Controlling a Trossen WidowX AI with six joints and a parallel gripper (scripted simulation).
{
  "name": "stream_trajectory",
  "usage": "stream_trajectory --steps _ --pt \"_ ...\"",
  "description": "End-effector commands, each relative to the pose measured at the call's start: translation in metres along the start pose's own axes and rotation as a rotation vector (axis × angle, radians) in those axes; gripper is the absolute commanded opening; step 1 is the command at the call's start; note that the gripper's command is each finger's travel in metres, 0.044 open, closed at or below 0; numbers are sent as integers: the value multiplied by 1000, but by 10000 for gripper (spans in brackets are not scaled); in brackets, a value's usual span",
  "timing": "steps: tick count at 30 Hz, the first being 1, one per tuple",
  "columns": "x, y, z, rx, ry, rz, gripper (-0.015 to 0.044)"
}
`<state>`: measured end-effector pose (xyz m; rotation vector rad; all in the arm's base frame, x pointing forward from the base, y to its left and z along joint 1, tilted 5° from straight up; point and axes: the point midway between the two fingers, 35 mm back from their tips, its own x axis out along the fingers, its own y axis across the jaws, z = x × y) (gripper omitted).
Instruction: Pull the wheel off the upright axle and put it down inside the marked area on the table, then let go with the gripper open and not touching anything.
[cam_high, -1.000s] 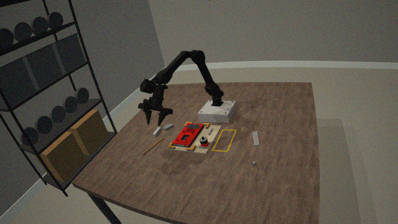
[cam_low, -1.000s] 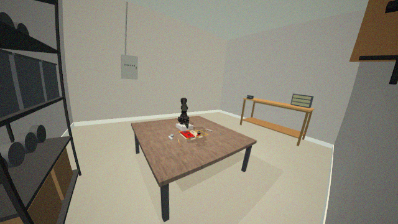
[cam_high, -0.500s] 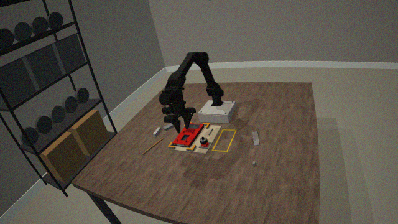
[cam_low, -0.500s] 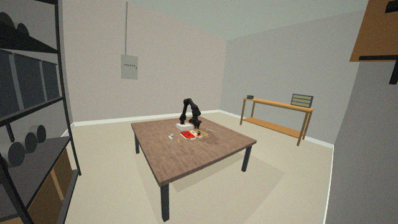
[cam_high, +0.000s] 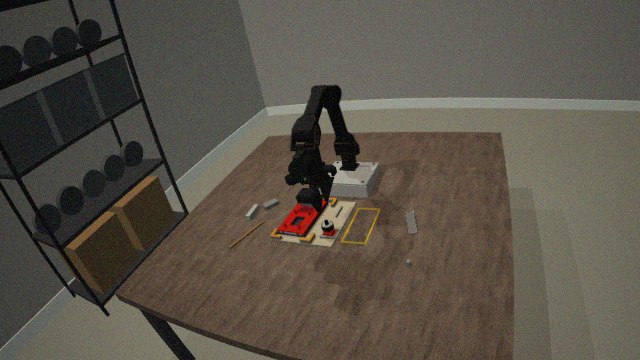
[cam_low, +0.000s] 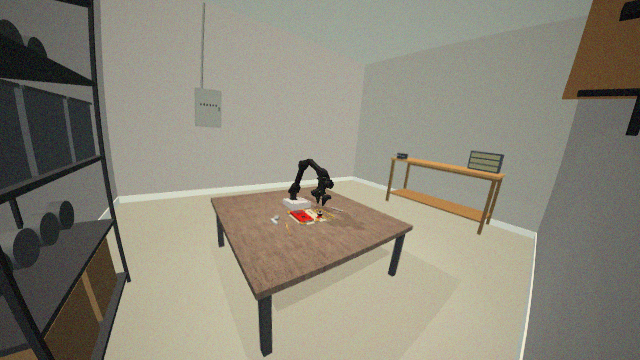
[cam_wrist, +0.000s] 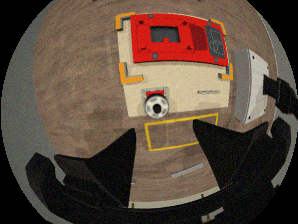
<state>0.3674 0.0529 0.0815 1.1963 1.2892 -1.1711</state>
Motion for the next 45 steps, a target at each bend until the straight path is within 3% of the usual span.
stream_trajectory --steps 1,14,30,43,45 --pt "4 0 -1 2 -10 -19 300" --pt "5 5 -2 2 -10 -19 300" --pt "75 3 -1 2 -10 -19 300" --pt "78 3 -1 2 -10 -19 300" --pt "75 3 -2 -4 -3 -13 247"
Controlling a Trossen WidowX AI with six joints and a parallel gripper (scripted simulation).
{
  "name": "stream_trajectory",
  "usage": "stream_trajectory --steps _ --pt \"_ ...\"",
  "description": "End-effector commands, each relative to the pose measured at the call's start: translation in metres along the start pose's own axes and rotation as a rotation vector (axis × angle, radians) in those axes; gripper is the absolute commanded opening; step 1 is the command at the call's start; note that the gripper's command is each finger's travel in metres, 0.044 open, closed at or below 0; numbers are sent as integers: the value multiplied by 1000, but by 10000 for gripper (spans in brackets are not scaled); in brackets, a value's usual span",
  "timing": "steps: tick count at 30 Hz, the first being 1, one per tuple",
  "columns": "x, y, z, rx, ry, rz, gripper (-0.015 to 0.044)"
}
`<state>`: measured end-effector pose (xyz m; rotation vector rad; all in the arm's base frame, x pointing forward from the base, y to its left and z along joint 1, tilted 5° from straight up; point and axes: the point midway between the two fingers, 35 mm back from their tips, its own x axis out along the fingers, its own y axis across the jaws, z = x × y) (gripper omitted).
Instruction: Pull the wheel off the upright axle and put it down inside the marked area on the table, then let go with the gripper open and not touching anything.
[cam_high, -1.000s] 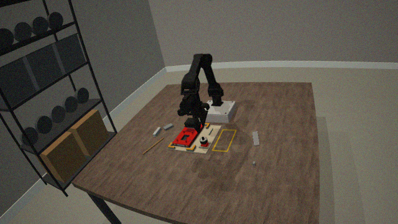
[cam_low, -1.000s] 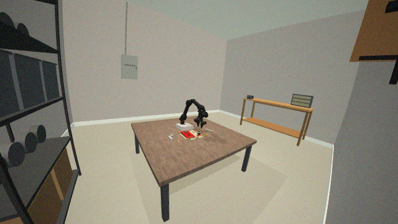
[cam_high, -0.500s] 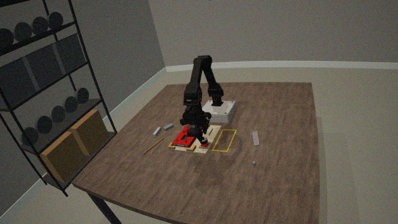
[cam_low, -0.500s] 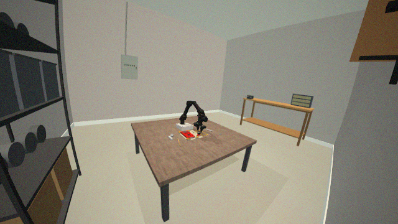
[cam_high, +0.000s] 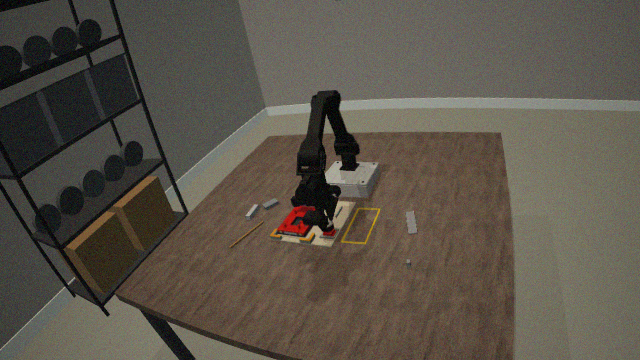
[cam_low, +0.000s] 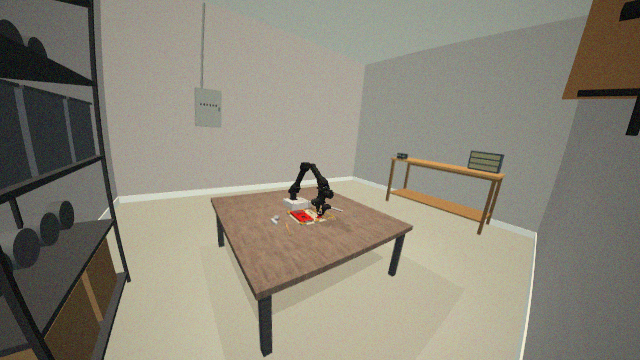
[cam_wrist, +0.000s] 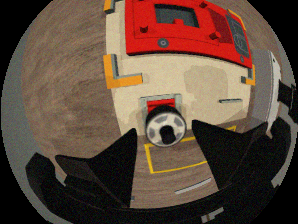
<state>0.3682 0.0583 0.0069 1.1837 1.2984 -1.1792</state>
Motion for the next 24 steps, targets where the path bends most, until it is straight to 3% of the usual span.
stream_trajectory --steps 1,10,16,24 --pt "0 0 0 0 0 0 221" --pt "0 0 0 0 0 0 142" --pt "-1 0 0 0 0 0 0" --pt "-4 0 0 1 -1 0 0"
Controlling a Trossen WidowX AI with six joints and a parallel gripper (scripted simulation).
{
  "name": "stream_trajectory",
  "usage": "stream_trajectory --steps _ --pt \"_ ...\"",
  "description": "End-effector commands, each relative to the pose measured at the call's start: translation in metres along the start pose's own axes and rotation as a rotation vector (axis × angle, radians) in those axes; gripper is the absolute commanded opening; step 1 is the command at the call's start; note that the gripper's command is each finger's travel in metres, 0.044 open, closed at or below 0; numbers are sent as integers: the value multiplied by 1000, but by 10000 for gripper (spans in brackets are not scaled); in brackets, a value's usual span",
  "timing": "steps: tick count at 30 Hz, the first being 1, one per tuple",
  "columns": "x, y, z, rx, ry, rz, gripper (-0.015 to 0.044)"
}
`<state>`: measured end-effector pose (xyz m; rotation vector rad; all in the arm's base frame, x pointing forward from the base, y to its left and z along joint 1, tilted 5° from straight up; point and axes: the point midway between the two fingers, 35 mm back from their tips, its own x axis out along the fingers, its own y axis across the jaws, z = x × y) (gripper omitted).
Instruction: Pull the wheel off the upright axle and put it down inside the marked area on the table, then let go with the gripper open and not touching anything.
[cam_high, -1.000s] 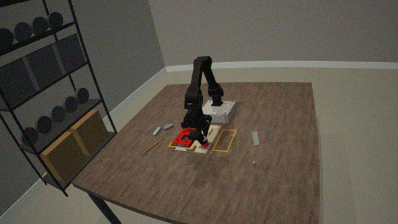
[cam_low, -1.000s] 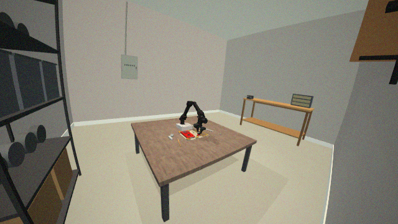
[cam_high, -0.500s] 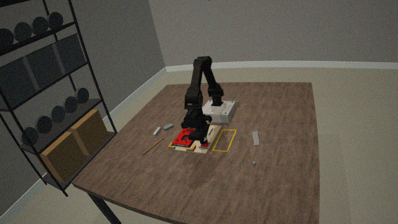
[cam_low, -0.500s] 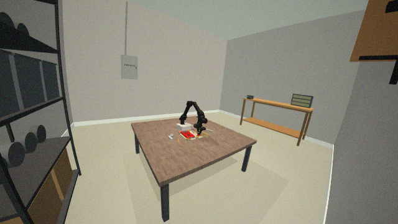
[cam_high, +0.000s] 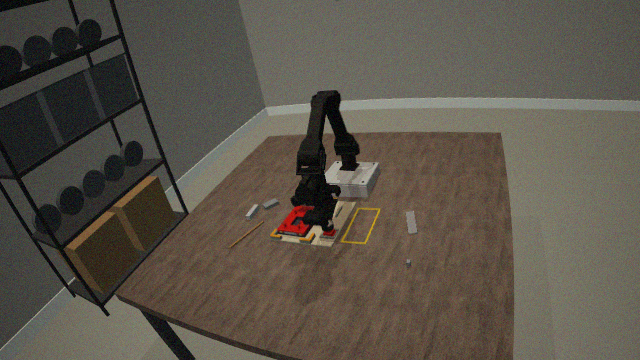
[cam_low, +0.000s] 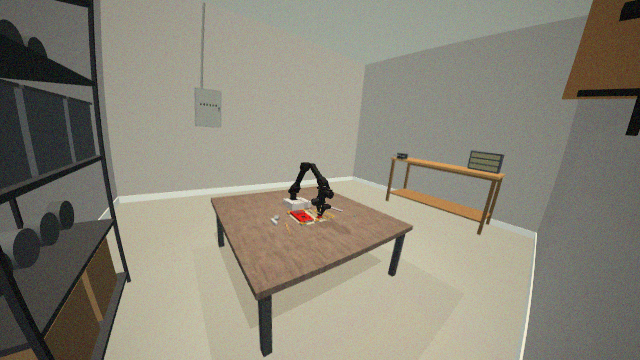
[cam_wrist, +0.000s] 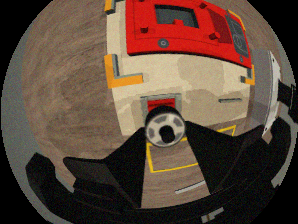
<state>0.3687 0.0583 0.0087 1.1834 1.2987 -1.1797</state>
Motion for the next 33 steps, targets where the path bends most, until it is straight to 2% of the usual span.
stream_trajectory --steps 1,33 --pt "-2 0 0 1 -1 0 0" --pt "-13 0 0 2 -2 -1 0"
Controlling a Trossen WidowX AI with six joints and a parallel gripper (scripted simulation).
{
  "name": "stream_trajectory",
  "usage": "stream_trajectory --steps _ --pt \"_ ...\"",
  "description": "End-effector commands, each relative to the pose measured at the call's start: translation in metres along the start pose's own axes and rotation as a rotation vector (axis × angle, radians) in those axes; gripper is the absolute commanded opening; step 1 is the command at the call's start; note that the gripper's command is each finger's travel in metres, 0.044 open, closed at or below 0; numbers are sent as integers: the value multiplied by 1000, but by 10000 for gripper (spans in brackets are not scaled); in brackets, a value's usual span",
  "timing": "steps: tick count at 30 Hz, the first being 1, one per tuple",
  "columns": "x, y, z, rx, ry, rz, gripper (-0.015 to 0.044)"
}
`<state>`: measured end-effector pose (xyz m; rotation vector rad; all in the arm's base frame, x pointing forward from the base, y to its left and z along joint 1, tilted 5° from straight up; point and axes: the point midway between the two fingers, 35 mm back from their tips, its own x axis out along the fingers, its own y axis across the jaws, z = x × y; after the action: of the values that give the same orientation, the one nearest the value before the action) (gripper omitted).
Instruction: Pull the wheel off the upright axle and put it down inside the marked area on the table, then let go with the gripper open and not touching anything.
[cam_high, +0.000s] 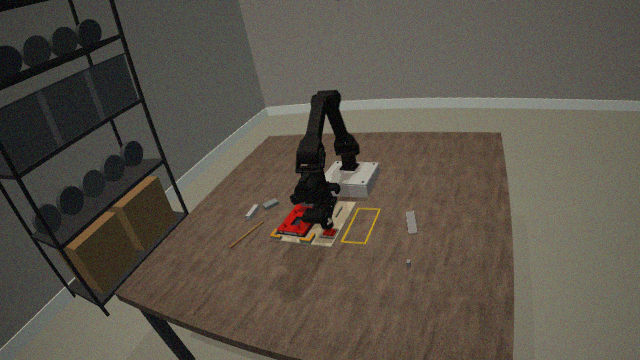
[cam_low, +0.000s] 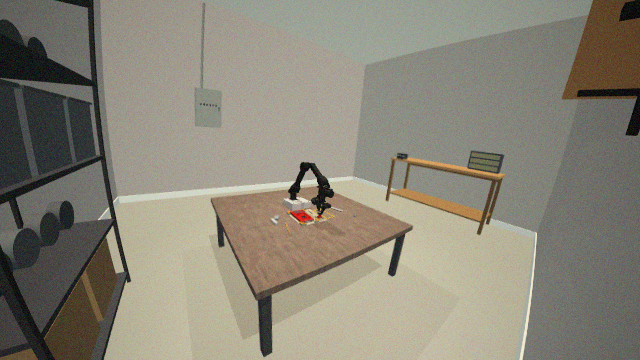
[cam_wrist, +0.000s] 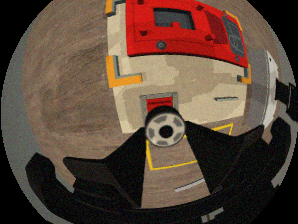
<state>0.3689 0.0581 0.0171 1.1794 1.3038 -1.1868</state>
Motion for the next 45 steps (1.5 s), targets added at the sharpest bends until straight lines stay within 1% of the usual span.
stream_trajectory --steps 1,45 --pt "-5 0 0 1 -2 7 0" --pt "-19 0 0 4 -4 5 0"
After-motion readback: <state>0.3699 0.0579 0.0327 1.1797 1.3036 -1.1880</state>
